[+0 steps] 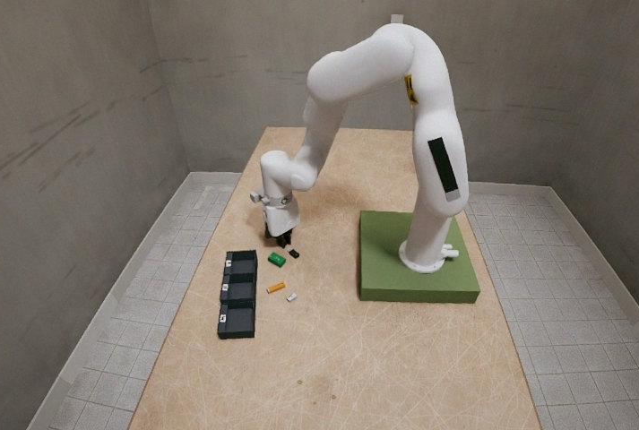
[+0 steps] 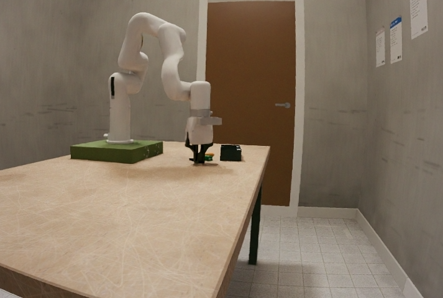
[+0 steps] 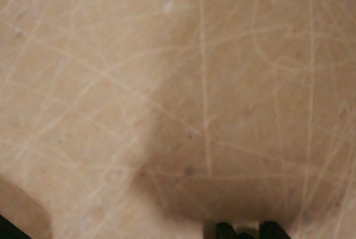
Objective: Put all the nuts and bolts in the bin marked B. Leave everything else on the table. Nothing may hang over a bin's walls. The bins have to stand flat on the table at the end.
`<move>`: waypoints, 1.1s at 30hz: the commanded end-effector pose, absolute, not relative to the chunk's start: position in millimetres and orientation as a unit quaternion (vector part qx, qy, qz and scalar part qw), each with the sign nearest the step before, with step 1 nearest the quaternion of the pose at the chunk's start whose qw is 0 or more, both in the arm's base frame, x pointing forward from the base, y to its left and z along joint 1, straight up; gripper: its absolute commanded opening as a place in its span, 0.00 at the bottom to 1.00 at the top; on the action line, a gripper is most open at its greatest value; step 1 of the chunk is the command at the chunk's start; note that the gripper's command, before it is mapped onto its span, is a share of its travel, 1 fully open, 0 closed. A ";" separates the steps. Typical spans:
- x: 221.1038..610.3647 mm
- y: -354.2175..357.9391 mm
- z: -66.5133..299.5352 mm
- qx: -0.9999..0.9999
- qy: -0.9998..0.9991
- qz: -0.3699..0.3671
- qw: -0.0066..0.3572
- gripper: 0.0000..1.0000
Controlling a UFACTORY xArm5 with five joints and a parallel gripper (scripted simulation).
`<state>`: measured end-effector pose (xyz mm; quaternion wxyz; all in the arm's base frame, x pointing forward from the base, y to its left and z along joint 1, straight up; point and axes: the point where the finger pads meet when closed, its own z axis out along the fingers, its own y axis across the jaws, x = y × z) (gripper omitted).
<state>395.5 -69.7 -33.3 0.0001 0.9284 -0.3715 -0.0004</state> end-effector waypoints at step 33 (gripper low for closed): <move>396.8 -69.9 27.7 0.928 -0.371 0.001 0.000 0.11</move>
